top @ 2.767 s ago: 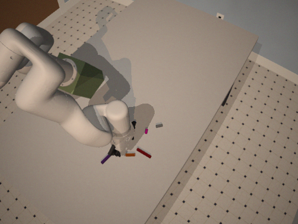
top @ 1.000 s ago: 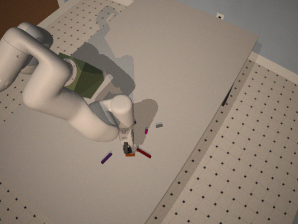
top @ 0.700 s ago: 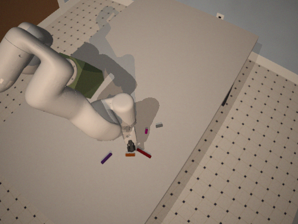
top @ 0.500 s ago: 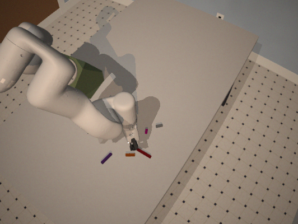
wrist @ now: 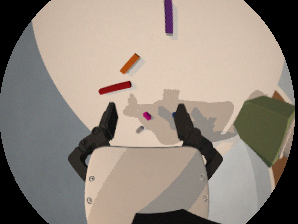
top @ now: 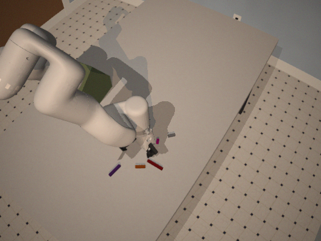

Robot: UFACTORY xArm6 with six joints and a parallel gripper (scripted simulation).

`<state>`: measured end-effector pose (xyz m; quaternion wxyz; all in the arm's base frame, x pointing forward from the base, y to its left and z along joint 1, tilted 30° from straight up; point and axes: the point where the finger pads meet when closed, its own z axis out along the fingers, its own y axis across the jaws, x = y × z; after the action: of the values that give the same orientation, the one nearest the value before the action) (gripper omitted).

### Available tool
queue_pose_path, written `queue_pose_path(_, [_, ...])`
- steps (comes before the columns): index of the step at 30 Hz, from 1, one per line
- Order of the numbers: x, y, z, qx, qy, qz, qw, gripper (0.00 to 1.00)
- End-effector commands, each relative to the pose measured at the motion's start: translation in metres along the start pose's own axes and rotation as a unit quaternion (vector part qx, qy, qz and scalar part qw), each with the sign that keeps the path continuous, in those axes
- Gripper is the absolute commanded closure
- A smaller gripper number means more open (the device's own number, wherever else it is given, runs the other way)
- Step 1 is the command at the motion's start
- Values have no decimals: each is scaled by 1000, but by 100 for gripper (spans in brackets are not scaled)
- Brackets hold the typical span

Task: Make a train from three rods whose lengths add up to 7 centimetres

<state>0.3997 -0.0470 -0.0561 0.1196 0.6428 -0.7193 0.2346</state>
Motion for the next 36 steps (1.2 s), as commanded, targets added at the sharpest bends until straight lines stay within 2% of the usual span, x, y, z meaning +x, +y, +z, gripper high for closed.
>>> queue_pose_path(1, [-6,0,-1,-8,-2,-83,997,0])
queue_pose_path(5, [-8,1,-1,-8,-2,-108,994,0])
queue_pose_path(6, [-11,1,-1,-7,-2,-145,989,0])
queue_pose_path(20, [-24,5,0,-7,-3,-310,951,0])
queue_pose_path(22, [-24,5,0,-7,-3,-310,951,0])
queue_pose_path(23, [-26,5,0,-7,-3,-345,939,0])
queue_pose_path(36, [-38,9,0,-6,-4,-488,873,0])
